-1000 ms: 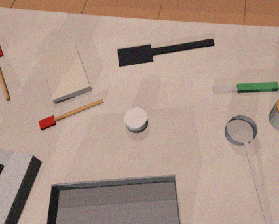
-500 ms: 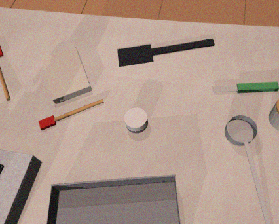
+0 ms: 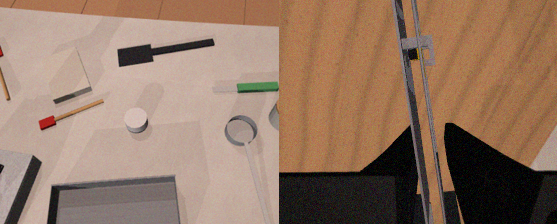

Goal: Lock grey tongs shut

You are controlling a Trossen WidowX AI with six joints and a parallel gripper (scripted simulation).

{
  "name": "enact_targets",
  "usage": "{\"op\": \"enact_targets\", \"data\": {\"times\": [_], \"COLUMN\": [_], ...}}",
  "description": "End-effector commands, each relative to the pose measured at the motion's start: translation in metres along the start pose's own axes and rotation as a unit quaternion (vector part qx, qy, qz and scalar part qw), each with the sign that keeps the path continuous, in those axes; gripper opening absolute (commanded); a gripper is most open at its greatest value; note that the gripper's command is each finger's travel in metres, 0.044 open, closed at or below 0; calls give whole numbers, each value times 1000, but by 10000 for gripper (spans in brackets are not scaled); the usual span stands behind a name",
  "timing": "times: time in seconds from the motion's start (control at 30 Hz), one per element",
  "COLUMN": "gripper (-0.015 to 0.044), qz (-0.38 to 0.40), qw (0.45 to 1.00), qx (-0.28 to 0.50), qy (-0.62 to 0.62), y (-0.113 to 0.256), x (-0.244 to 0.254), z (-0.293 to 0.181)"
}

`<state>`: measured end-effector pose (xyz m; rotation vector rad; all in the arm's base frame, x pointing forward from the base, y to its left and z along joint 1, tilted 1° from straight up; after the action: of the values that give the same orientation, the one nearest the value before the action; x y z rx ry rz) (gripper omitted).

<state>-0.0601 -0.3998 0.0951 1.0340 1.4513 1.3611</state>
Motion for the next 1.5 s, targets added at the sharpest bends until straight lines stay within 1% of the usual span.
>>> {"op": "enact_targets", "data": {"times": [0.0, 0.47, 0.67, 1.4, 1.43, 1.47], "gripper": [-150, -150, -150, 427, 440, 440], "qz": [-1, -1, -1, 1, 1, 1], "qw": [1000, 1000, 1000, 1000, 1000, 1000], "qx": [-1, -1, -1, 0, 0, 0], "qy": [2, 2, 2, 0, 0, 0], "y": [-8, -30, -31, -30, -30, -30], "x": [0, 1, 2, 2, 2, 2], "z": [0, 1, 1, 1, 1, 1]}}
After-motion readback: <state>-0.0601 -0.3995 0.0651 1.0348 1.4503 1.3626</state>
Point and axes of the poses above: the point midway between the two fingers, 35 mm back from their tips, its own y axis back along the fingers, its own x axis across the jaws, z = x × y, the point moved 2 cm from there along y, back along the fingers, and after that the axes turned 6 degrees about -y, right-handed, at the moved point
